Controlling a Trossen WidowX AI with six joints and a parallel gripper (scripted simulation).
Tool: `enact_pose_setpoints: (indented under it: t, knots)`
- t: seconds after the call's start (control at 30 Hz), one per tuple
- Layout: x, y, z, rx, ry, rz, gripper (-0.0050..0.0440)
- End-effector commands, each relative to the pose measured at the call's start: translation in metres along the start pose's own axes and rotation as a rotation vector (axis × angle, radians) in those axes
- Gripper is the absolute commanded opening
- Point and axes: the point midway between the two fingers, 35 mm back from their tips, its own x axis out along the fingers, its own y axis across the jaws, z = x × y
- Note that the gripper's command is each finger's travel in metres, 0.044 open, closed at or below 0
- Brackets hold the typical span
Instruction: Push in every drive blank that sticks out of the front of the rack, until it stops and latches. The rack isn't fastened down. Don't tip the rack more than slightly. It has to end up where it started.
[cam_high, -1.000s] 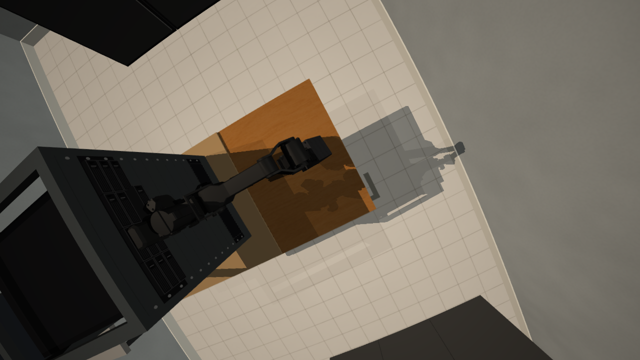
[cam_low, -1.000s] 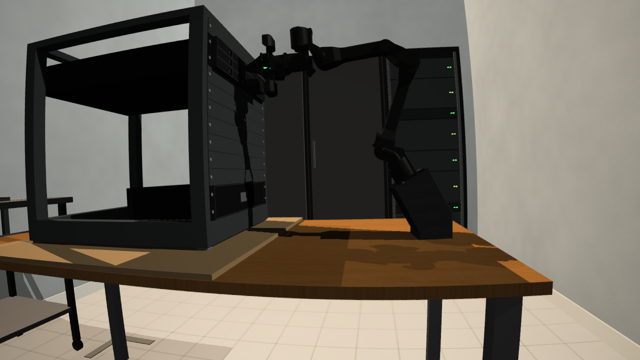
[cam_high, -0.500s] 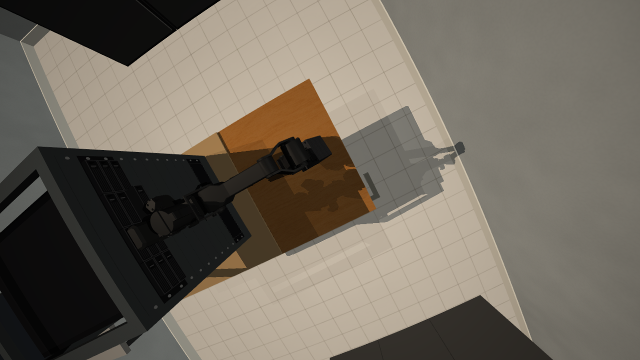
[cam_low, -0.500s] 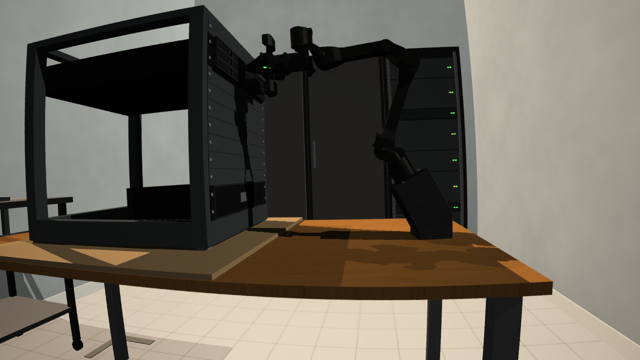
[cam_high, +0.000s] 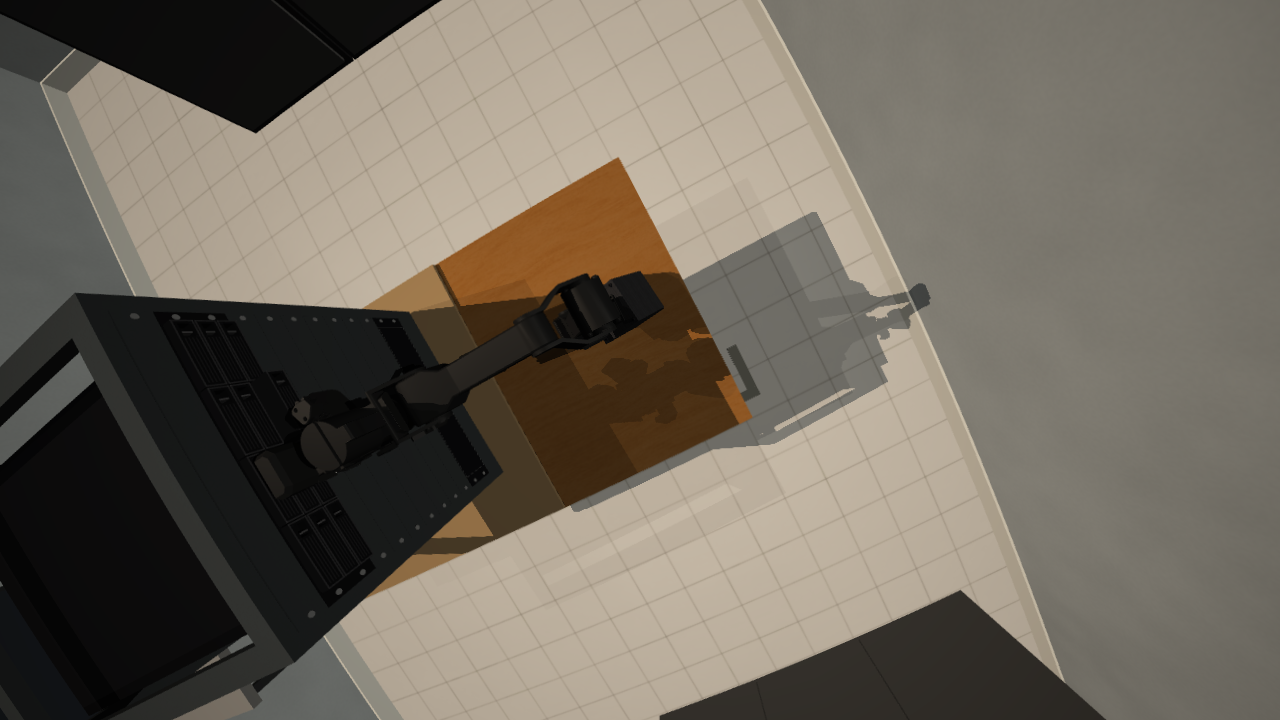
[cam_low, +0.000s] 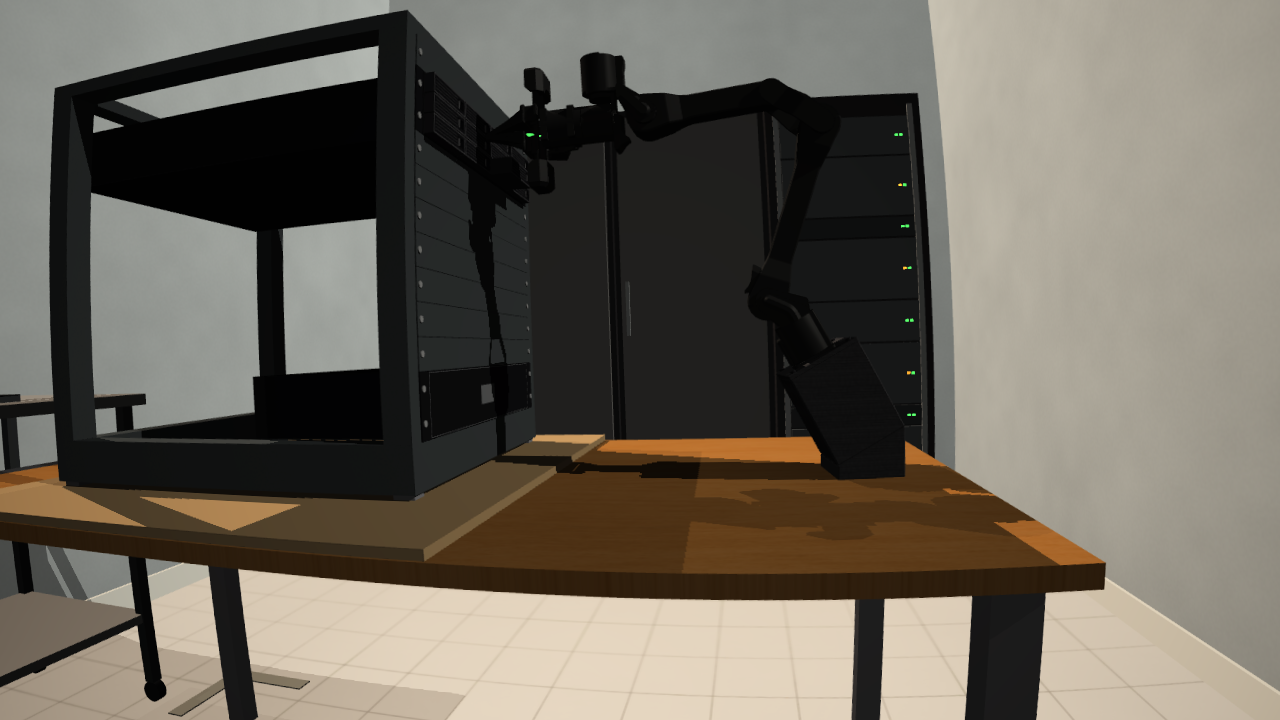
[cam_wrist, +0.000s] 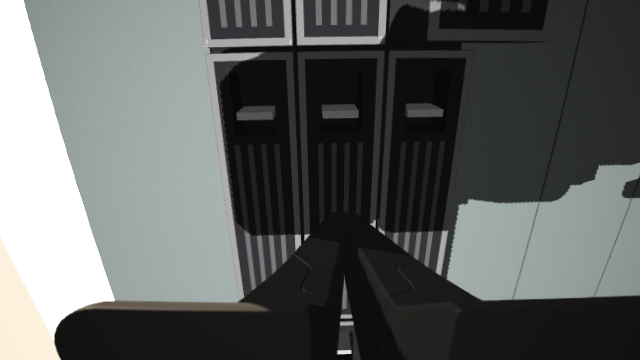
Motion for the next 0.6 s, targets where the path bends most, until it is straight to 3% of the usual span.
enact_pose_setpoints:
  t: [0.0, 0.57]
  knots:
    - [-0.0016, 0.0129, -0.0011, -0.004, 0.002, 0.030, -0.0050]
    - [0.0014, 0.0131, -0.0011, -0.004, 0.002, 0.030, -0.0050]
